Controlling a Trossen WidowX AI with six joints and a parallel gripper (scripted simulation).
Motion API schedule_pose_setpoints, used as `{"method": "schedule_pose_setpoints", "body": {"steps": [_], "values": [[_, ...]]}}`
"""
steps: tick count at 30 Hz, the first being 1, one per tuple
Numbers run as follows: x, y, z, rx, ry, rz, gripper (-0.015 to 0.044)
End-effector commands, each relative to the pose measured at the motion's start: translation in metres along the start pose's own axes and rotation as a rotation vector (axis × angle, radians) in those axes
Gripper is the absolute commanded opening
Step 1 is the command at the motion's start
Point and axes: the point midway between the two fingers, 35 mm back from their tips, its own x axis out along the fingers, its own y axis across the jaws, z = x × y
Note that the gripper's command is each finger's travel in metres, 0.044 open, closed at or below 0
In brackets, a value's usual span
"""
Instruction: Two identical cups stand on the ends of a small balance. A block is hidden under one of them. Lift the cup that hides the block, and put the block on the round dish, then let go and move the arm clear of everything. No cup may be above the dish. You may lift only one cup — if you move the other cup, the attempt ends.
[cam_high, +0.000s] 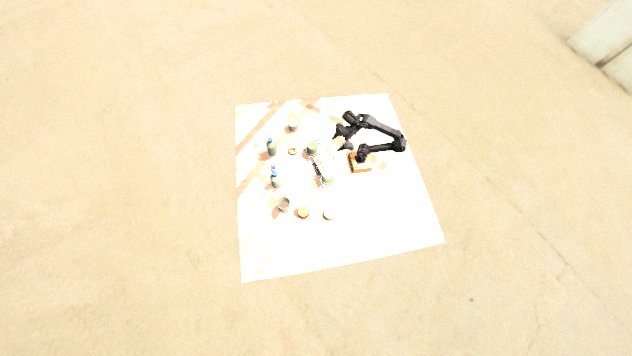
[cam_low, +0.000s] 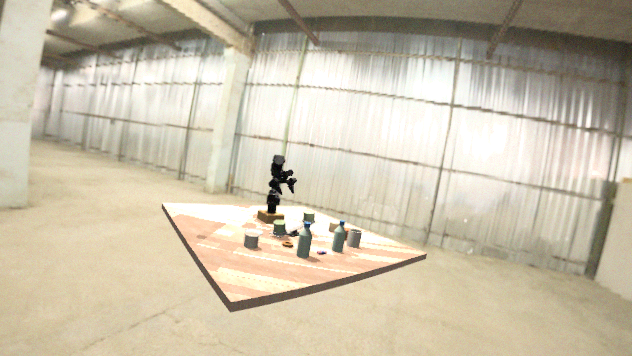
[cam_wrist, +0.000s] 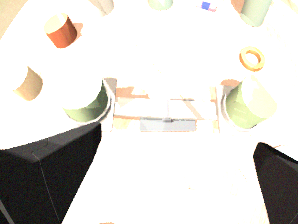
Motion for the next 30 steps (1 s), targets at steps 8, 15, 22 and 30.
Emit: {"method": "schedule_pose_setpoints", "body": {"steps": [8, 15, 22, 30], "values": [[0.019, -0.028, 0.016, 0.333, 0.158, -0.042, 0.044], [0.036, -0.046, 0.026, 0.545, 0.244, -0.099, 0.044], [0.056, -0.065, 0.034, 0.753, 0.324, -0.177, 0.044], [0.085, -0.085, 0.04, 0.983, 0.402, -0.297, 0.044]]}}
